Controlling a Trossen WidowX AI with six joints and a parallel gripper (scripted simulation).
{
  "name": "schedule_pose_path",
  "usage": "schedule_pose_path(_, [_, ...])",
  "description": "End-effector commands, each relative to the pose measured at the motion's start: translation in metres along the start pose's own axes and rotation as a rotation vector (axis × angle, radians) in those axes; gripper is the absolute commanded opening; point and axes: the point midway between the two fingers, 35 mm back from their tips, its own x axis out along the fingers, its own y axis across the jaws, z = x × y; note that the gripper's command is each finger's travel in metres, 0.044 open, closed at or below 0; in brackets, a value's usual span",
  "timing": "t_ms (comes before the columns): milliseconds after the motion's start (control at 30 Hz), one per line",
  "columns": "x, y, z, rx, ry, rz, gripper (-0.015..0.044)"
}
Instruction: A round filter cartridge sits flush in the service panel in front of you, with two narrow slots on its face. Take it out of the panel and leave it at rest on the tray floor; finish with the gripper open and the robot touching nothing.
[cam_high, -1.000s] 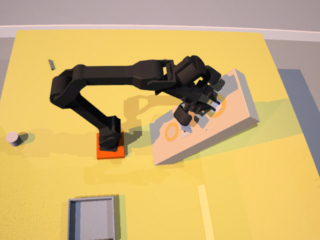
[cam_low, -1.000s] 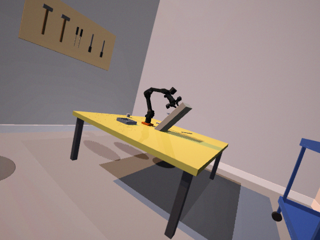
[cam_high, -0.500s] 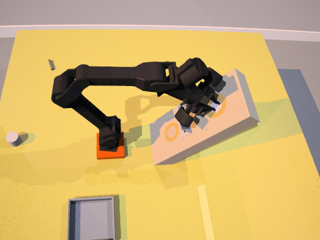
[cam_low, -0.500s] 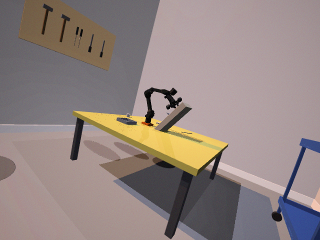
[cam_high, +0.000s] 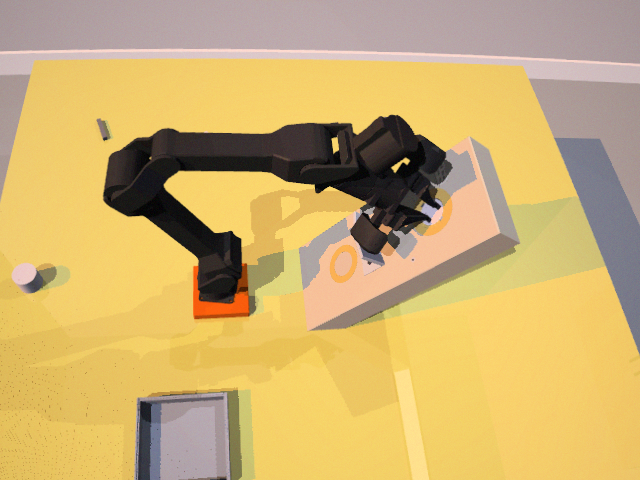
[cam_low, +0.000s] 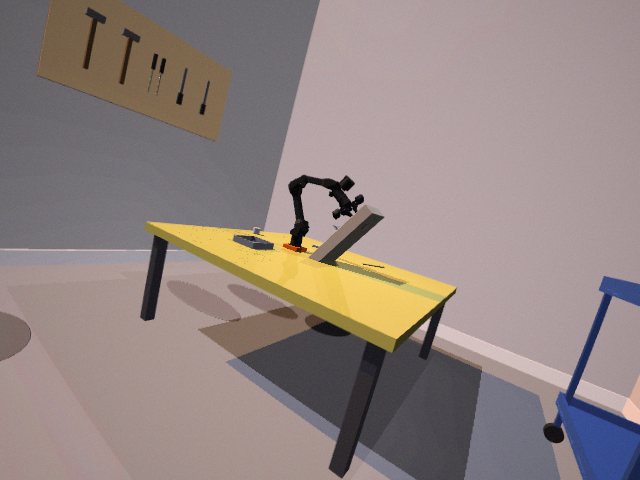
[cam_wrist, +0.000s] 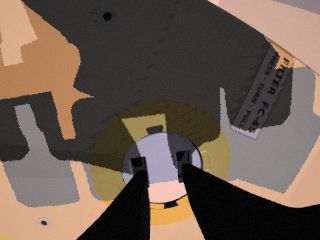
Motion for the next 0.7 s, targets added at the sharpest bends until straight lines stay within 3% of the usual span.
schedule_pose_path(0, [0.0025, -0.0002, -0.0004, -0.001, 0.002, 0.000, 0.0096])
schedule_pose_path(667, [0.0097, 0.0000, -0.0002, -0.001, 0.002, -0.001, 0.0096])
